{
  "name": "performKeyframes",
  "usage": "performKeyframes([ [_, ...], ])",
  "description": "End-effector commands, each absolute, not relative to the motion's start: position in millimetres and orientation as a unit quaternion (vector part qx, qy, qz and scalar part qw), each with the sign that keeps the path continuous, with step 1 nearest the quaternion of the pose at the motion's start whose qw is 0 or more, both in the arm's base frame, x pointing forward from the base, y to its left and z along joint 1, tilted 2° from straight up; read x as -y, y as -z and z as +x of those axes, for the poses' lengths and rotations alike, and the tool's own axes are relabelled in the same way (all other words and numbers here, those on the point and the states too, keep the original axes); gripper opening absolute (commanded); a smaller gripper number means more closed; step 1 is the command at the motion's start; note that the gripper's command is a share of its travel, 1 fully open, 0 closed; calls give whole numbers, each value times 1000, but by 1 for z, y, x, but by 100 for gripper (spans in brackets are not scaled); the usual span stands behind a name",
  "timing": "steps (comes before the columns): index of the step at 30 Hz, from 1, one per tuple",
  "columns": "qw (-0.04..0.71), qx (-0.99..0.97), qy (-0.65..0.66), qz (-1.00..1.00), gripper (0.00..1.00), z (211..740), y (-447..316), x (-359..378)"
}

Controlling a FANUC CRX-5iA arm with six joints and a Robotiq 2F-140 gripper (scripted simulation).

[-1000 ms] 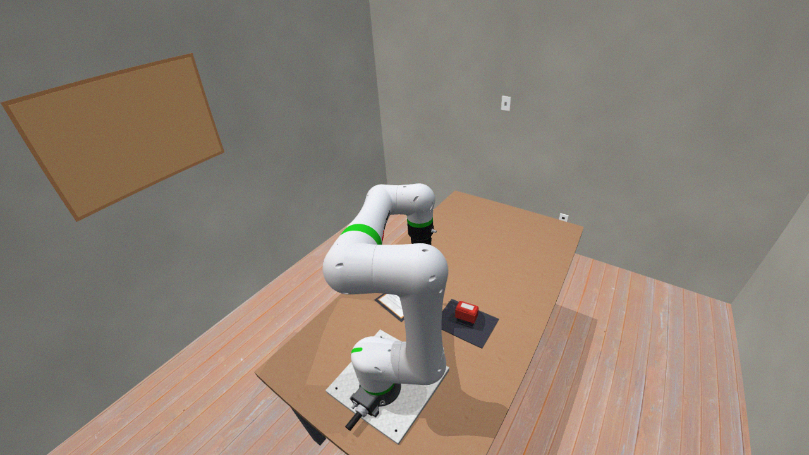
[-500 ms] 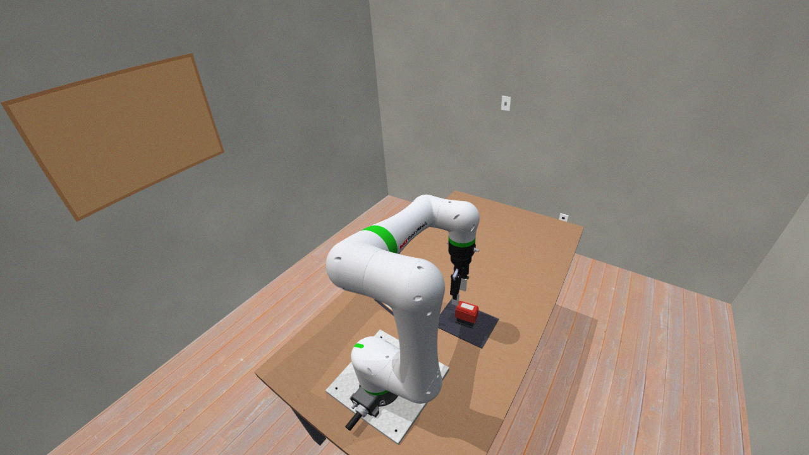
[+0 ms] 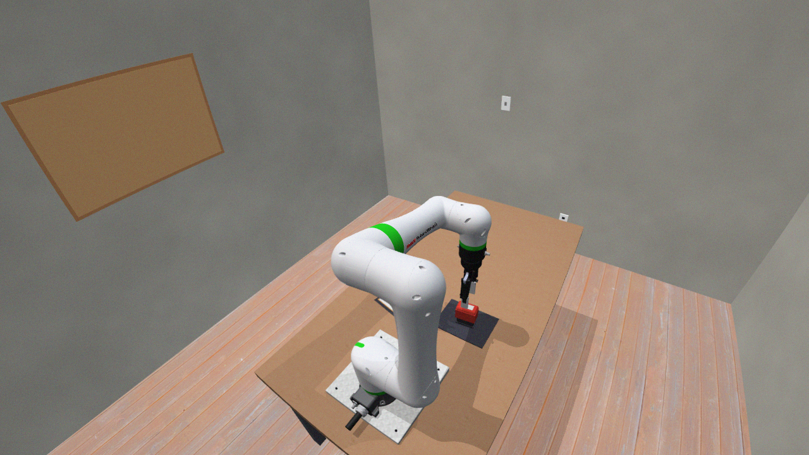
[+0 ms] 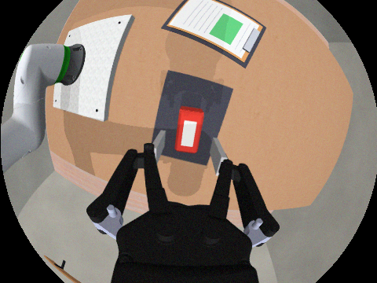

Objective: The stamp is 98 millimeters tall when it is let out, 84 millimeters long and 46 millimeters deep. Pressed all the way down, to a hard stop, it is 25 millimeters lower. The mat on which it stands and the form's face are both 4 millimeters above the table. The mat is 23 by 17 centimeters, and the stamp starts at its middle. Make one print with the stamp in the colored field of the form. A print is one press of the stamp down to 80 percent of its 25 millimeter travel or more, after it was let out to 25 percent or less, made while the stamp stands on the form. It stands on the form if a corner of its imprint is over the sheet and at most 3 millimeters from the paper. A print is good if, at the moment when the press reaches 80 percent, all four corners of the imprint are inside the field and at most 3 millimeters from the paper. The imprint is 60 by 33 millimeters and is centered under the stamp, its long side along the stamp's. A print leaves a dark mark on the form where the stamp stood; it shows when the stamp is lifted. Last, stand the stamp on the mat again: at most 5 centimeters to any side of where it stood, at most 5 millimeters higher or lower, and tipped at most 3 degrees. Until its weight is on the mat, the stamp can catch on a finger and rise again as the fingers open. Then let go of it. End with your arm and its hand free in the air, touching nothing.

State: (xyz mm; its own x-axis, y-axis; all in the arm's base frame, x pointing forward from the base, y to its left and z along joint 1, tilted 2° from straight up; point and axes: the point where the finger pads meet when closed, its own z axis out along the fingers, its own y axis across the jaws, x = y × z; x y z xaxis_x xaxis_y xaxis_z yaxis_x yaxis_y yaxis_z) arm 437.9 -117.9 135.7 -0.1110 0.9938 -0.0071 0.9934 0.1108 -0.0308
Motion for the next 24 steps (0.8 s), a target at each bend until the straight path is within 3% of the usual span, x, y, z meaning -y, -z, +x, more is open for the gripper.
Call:
performKeyframes([
  [1,7,745,-14,-667,51,438,-136,118],
  [24,7,745,-14,-667,51,436,-66,119],
])
